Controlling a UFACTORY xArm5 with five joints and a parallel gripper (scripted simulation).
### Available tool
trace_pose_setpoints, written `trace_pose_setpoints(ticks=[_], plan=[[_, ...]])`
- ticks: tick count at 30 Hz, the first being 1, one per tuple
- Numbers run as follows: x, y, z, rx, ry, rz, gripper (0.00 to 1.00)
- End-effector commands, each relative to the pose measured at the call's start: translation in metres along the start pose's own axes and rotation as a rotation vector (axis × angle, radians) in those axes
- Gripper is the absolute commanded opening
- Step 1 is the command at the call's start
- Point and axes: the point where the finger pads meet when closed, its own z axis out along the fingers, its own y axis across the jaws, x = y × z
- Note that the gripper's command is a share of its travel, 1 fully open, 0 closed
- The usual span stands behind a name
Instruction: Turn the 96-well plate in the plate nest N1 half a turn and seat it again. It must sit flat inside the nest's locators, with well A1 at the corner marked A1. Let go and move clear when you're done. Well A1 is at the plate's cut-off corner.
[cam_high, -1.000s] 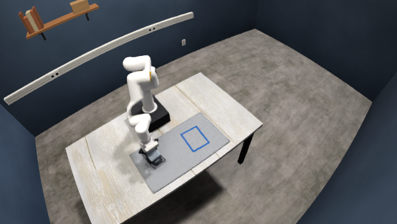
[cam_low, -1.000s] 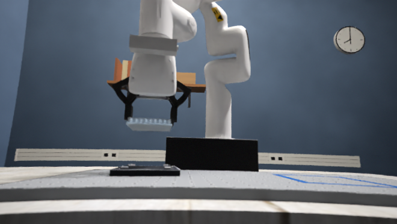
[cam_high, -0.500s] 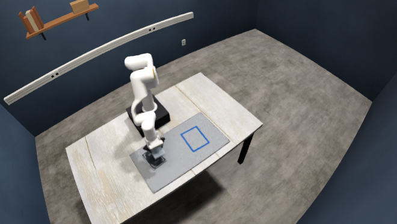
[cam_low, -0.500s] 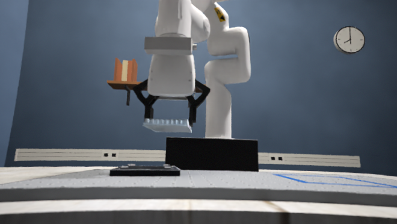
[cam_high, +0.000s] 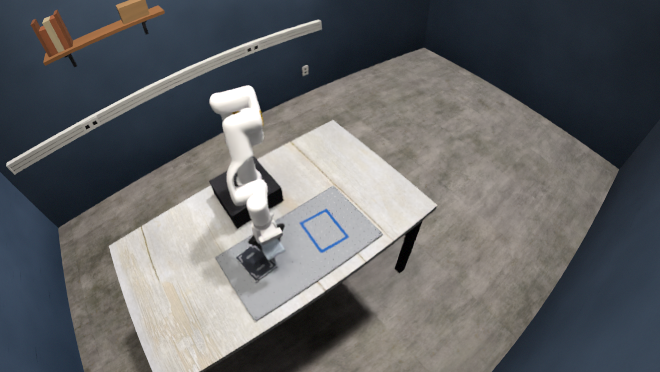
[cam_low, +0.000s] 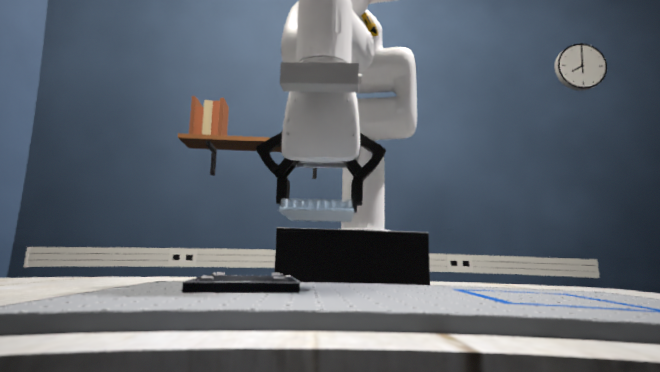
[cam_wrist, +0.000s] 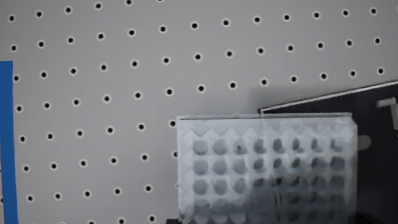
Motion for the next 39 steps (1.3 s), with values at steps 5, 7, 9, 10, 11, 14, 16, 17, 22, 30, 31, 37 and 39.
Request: trace_pose_setpoints(ticks=[5, 7, 9, 10, 11, 14, 16, 17, 22, 30, 31, 37, 39], plan=[[0.002, -0.021, -0.001, 0.004, 0.005, 0.001, 0.0], [0.003, -0.027, 0.0, 0.004, 0.005, 0.001, 0.0], [0.003, -0.034, 0.0, 0.004, 0.005, 0.001, 0.0], [0.003, -0.037, 0.0, 0.004, 0.005, 0.001, 0.0], [0.003, -0.041, 0.0, 0.004, 0.005, 0.001, 0.0], [0.004, -0.051, 0.0, 0.004, 0.005, 0.001, 0.0], [0.004, -0.051, 0.0, 0.004, 0.005, 0.001, 0.0], [0.004, -0.054, 0.0, 0.004, 0.005, 0.001, 0.0], [0.005, -0.071, 0.001, 0.004, 0.005, 0.001, 0.0], [0.006, -0.098, 0.002, 0.004, 0.005, 0.001, 0.0], [0.006, -0.101, 0.002, 0.005, 0.005, 0.001, 0.0], [0.006, -0.114, 0.002, 0.005, 0.005, 0.001, 0.0], [0.007, -0.121, 0.002, 0.005, 0.005, 0.001, 0.0]])
